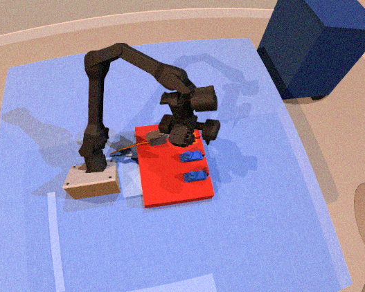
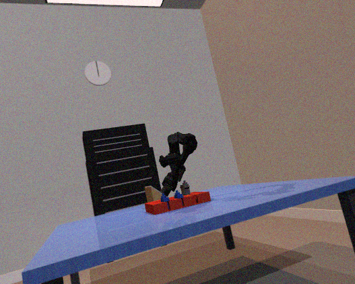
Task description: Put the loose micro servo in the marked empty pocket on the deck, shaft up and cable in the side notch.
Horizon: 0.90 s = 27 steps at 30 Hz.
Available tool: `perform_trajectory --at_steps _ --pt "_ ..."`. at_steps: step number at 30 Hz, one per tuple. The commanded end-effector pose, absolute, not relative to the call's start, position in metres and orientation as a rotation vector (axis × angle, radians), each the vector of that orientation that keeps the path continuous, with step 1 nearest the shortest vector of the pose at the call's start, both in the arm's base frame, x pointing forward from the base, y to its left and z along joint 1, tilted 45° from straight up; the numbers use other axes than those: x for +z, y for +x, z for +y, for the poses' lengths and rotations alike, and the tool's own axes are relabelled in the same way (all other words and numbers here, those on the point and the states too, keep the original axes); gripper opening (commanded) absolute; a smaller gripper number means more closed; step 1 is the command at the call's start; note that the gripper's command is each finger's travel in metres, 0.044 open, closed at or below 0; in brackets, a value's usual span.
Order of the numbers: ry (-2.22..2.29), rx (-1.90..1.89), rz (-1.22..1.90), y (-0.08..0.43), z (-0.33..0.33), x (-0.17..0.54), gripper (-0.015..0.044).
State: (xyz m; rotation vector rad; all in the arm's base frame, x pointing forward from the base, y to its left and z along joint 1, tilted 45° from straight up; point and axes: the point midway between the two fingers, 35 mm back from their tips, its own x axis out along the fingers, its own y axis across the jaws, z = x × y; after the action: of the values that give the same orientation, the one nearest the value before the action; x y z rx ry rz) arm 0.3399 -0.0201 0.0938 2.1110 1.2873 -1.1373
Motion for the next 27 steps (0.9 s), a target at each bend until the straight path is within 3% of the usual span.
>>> perform_trajectory --at_steps 1,27 --pt "2.170 -1.274 1.303 0.322 -0.017 0.096 0.0440" --pt "2.305 -2.209 1.267 0.230 0.012 0.119 0.0440"
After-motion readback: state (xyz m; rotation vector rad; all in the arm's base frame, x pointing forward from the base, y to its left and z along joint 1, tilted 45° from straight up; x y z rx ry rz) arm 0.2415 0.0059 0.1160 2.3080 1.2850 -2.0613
